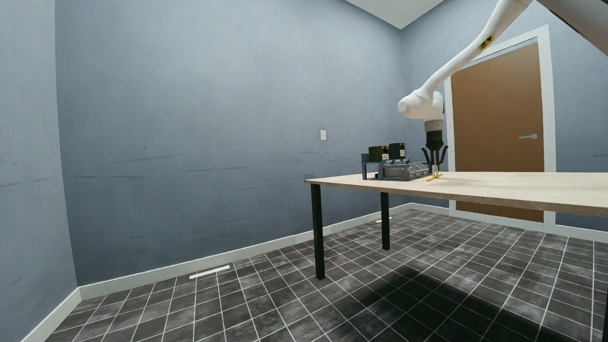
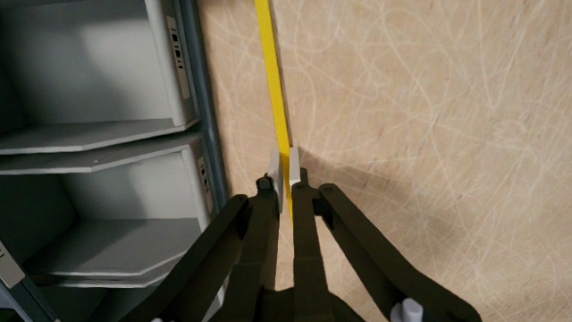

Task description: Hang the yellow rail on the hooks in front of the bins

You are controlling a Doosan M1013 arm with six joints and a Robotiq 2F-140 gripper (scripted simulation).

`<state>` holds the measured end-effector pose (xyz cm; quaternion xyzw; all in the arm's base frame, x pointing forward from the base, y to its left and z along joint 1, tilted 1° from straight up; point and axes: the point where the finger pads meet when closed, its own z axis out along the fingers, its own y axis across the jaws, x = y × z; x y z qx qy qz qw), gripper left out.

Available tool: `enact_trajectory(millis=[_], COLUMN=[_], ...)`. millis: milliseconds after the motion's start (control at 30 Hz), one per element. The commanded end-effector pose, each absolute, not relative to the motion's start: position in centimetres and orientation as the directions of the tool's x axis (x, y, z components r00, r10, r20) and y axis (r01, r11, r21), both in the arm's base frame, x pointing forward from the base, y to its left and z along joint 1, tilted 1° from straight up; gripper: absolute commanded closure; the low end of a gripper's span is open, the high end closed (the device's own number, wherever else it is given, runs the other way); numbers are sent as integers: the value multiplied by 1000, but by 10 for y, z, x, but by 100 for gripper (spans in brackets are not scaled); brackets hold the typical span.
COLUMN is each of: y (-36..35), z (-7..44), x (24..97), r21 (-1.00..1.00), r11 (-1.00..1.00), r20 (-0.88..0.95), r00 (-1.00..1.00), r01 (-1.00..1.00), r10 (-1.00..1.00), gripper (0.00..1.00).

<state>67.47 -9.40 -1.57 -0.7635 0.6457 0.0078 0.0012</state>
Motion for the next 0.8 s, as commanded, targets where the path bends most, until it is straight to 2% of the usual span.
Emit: enact_trajectory(millis=[0, 700, 767], y=[-94, -94, -92], z=[-16, -16, -4], x=[675, 675, 677], r21=[8, 8, 9], r11=[-166, -166, -127], r20=[-14, -14, -13], r00=[166, 166, 127], r01=[-986, -986, -992], r10=[-986, -986, -992], gripper=[90, 90, 90])
